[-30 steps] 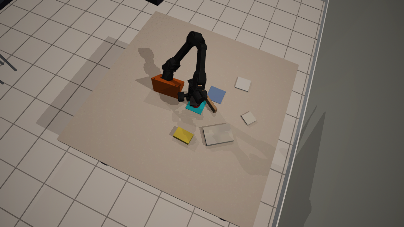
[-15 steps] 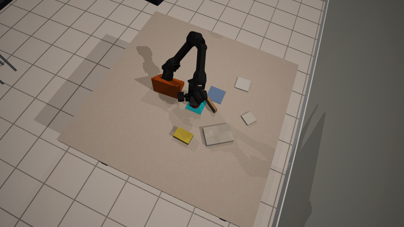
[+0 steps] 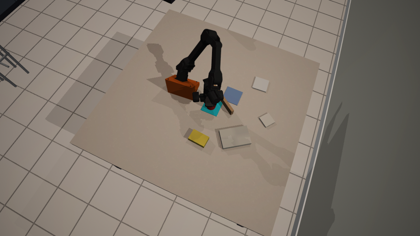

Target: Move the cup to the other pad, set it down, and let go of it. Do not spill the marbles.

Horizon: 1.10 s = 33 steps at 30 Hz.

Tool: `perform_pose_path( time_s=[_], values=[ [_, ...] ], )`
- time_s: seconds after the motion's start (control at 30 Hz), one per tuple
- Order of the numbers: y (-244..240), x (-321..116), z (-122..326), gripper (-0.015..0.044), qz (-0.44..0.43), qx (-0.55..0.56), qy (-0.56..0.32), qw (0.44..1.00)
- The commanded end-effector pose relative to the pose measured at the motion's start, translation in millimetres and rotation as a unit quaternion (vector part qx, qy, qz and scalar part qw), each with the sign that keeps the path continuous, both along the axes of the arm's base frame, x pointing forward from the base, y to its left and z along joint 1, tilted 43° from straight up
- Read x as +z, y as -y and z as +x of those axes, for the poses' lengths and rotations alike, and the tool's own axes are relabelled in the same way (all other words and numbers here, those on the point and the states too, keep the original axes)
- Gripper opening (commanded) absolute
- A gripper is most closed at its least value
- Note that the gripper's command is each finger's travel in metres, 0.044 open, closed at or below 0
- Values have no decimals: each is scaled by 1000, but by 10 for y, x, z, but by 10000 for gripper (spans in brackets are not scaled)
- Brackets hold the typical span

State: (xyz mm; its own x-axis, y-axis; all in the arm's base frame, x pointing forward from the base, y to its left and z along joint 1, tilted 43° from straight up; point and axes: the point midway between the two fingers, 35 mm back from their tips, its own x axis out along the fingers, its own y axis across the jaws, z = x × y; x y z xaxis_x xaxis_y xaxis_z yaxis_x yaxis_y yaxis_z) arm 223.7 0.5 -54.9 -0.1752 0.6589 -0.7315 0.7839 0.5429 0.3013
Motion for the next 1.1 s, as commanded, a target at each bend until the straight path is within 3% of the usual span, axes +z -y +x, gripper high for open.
perform_pose_path(
  time_s=[0.0, 0.7, 1.07],
  values=[
    [56, 49, 32, 128, -3, 2, 4, 1000],
    [252, 292, 54, 128, -1, 0, 2, 1000],
    [250, 287, 55, 416, 1, -3, -1, 1000]
  ],
)
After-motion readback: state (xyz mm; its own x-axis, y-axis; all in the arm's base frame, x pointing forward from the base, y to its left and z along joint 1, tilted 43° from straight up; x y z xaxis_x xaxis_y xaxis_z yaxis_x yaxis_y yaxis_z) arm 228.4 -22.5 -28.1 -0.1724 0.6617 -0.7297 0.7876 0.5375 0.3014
